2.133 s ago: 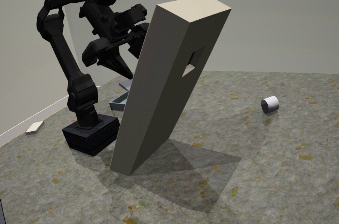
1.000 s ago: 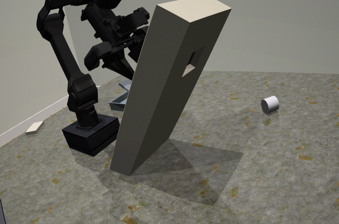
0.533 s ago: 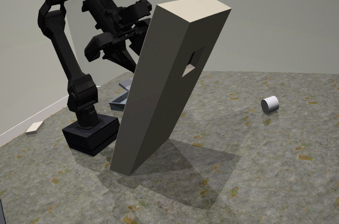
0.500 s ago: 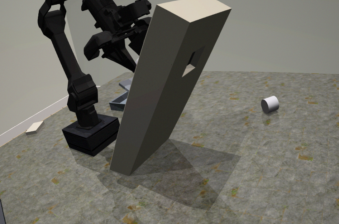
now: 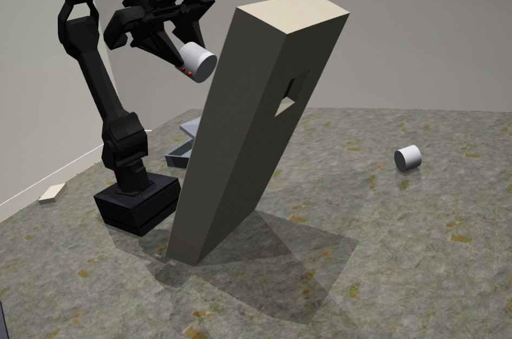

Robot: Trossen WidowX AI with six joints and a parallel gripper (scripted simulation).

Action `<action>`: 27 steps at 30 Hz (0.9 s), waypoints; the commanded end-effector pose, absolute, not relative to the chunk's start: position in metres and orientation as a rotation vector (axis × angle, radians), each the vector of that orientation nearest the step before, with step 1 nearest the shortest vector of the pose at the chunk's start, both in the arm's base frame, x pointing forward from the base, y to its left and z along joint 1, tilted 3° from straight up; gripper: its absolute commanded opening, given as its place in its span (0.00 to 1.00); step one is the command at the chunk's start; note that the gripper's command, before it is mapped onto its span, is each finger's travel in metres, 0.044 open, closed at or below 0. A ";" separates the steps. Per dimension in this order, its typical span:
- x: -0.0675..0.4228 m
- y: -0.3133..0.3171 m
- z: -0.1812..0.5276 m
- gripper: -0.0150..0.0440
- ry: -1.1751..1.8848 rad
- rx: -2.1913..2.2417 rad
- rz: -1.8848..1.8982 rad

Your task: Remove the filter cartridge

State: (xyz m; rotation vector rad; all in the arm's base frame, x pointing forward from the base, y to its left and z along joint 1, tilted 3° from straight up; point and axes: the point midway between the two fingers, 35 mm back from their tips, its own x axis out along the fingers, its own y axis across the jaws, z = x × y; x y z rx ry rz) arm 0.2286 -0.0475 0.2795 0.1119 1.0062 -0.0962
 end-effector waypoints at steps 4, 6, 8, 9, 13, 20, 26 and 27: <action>0.221 -0.042 0.296 0.25 0.996 0.108 -0.091; 0.223 -0.037 0.295 0.25 1.000 0.109 -0.090; 0.224 -0.033 0.294 0.25 1.003 0.109 -0.090; 0.225 -0.030 0.294 0.25 1.004 0.110 -0.090; 0.228 -0.020 0.292 0.25 1.008 0.110 -0.090; 0.233 -0.002 0.290 0.25 1.010 0.111 -0.090; 0.236 0.014 0.289 0.25 1.007 0.112 -0.089; 0.236 0.017 0.289 0.25 1.006 0.112 -0.089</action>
